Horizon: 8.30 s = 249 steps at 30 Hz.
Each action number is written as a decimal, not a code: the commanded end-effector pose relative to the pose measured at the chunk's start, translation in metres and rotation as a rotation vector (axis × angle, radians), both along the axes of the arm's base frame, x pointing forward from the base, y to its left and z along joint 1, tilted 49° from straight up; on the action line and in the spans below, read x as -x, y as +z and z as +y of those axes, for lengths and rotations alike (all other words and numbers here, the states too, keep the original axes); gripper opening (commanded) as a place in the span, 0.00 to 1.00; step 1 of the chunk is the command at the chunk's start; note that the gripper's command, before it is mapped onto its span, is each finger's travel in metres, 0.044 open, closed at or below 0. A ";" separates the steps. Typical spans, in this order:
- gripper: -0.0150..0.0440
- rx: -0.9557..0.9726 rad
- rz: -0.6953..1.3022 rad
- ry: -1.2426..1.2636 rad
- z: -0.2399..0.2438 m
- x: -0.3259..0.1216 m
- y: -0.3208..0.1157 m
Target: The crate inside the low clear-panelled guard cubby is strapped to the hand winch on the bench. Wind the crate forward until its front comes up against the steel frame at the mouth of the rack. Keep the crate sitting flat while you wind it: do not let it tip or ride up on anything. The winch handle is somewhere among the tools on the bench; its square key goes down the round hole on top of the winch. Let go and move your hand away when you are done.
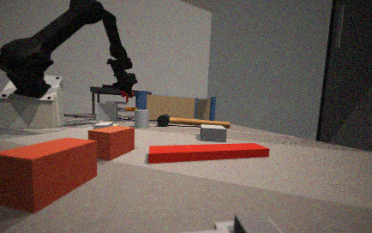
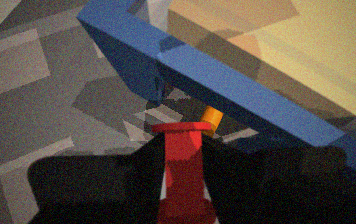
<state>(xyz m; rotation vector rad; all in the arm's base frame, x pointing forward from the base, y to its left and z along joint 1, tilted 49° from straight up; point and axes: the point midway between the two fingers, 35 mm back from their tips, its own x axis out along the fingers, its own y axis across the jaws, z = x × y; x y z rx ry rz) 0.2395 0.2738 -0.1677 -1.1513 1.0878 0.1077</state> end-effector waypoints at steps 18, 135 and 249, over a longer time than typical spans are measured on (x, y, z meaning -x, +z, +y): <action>0.25 -0.013 0.031 0.000 0.016 0.024 -0.027; 0.25 -0.017 0.041 0.000 0.011 0.155 -0.054; 0.25 -0.007 0.043 0.000 -0.089 0.183 0.041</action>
